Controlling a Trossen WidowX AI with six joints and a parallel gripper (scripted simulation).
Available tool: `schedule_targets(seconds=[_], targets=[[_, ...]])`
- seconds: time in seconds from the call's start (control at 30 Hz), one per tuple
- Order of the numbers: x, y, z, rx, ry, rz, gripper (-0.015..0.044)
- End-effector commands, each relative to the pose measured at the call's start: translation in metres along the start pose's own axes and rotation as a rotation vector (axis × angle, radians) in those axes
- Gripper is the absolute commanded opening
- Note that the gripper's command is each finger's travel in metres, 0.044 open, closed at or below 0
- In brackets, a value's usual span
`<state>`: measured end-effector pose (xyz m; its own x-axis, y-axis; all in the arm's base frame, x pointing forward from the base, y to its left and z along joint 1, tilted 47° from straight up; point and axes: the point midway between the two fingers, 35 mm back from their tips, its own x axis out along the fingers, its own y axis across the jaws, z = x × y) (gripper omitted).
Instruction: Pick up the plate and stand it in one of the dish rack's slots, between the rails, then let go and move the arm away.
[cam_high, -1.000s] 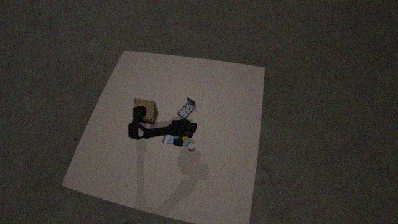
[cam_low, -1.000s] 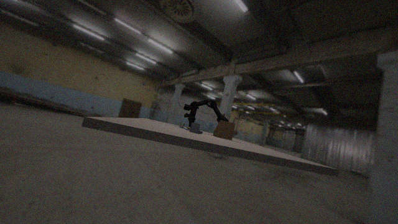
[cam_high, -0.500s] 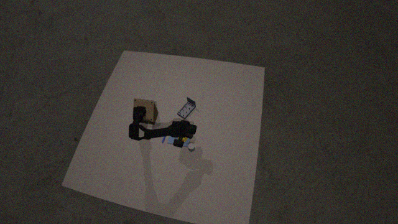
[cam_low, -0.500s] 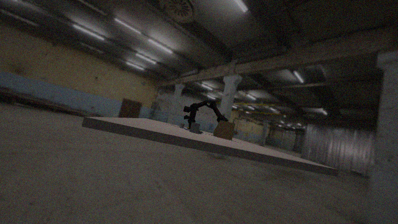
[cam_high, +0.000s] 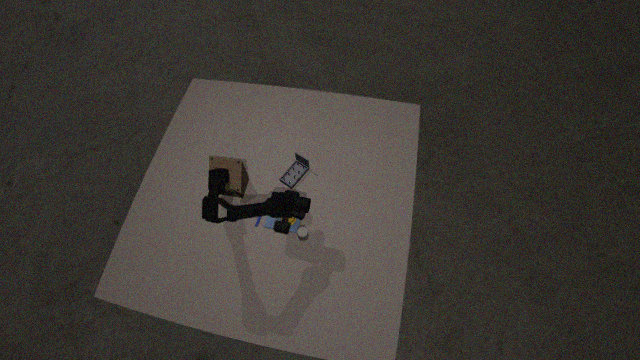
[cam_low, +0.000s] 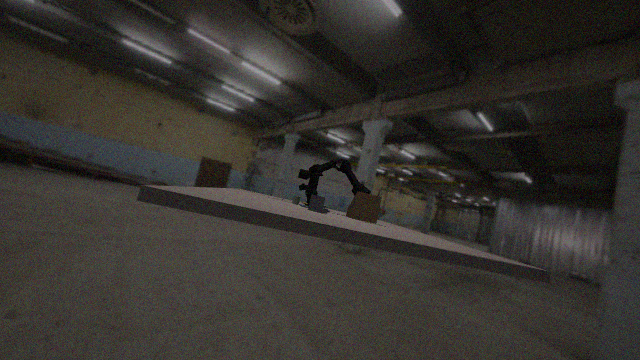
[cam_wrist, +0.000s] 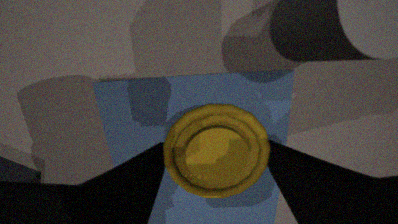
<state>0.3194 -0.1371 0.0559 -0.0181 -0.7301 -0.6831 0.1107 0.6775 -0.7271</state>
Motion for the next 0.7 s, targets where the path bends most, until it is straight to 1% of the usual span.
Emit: schedule_targets(seconds=[0.0, 0.1, 0.33, 0.37, 0.67], targets=[[0.001, 0.001, 0.000, -0.008, 0.003, -0.004, 0.0273], [-0.006, 0.001, 0.002, -0.008, 0.000, -0.001, 0.0194], [-0.043, 0.005, 0.011, -0.008, -0.014, 0.011, 0.0010], [-0.048, 0.005, 0.012, -0.009, -0.014, 0.012, 0.0000], [-0.090, 0.008, 0.016, -0.019, -0.017, 0.017, 0.0000]])
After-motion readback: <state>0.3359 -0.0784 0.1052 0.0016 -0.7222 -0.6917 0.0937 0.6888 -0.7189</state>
